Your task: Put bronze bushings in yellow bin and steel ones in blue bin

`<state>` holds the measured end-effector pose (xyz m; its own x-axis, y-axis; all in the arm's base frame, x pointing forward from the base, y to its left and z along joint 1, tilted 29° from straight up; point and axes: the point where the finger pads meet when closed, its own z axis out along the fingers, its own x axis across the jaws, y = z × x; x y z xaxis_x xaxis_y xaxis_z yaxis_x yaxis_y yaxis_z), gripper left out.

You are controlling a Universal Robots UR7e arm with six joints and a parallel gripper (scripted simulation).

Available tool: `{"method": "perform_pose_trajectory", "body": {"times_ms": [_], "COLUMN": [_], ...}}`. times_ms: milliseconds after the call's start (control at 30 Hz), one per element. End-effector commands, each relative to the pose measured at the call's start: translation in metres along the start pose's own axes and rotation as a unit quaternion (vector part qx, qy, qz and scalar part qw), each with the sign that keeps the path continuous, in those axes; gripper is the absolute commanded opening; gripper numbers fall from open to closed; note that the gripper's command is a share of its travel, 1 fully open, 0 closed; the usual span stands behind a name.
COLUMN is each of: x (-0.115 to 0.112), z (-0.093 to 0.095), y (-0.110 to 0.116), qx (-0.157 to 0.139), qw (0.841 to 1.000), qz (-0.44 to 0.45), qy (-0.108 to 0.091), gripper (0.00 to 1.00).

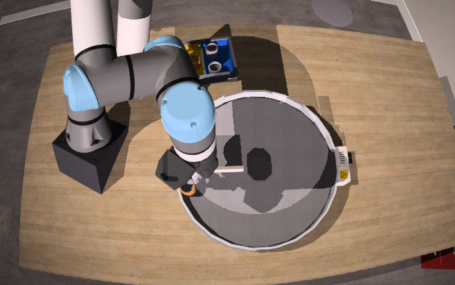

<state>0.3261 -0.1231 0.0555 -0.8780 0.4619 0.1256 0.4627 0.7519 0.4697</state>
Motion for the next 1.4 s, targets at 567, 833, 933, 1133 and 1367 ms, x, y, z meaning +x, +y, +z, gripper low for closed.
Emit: {"method": "perform_pose_trajectory", "body": {"times_ms": [567, 833, 933, 1133, 1367], "x": [-0.002, 0.000, 0.000, 0.000, 0.000], "z": [-0.009, -0.023, -0.026, -0.039, -0.039], "y": [-0.001, 0.000, 0.000, 0.000, 0.000], "qx": [0.002, 0.001, 0.001, 0.002, 0.002], "qw": [1.000, 1.000, 1.000, 1.000, 1.000], "qz": [-0.001, -0.001, -0.001, -0.001, -0.001], "qy": [-0.003, -0.002, -0.002, -0.003, -0.003], "gripper": [0.00, 0.00, 0.00, 0.00, 0.00]}}
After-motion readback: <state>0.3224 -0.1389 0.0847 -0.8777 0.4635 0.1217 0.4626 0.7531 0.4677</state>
